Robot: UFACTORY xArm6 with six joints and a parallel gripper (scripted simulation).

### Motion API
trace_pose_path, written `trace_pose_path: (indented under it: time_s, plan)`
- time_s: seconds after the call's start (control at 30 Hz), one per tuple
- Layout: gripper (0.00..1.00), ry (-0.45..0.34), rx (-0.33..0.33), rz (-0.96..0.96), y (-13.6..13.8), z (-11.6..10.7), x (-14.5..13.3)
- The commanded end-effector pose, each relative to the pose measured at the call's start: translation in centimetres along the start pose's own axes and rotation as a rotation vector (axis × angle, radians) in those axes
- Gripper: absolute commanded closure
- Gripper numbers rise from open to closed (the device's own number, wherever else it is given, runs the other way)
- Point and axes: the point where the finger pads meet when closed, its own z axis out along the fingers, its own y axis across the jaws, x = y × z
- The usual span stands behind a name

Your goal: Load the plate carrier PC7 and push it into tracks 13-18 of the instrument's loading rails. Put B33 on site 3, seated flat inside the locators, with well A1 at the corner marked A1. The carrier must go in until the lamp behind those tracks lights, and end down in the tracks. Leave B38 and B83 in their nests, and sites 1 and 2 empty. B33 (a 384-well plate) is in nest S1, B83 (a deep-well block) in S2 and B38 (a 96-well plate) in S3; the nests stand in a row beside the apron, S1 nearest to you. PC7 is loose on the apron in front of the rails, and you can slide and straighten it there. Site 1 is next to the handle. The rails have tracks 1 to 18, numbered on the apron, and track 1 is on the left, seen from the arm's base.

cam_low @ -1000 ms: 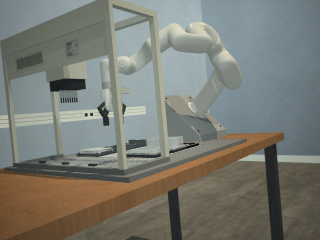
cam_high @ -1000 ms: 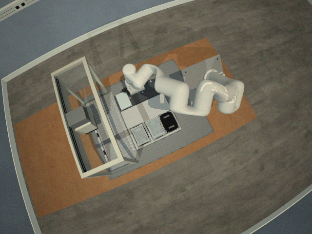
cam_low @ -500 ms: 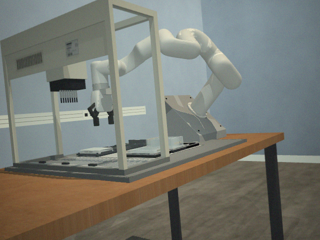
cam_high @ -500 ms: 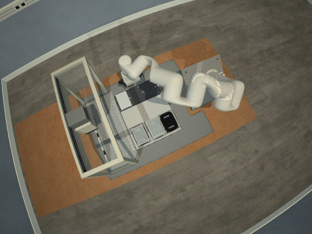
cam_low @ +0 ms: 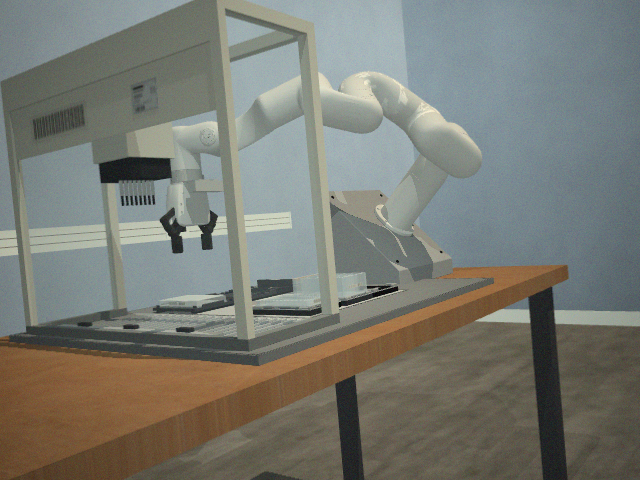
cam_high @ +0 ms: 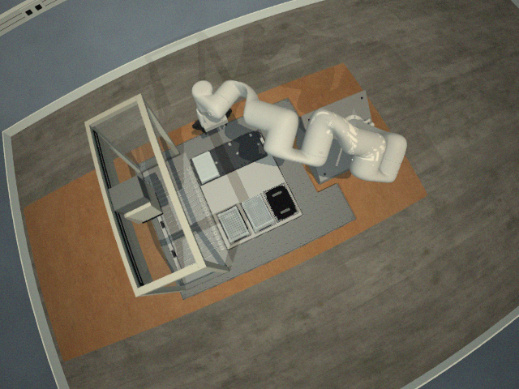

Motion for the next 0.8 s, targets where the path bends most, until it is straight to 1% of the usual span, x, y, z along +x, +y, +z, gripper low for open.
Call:
trace_pose_path:
  time_s: [0.0, 0.2, 0.77]
  plan:
    - [0.00, -0.002, -0.003, -0.001, 0.1, -0.3, -0.1]
    - [0.00, -0.002, -0.003, -0.001, 0.1, -0.3, -0.1]
    - [0.00, -0.002, -0.003, -0.001, 0.2, 2.2, -0.1]
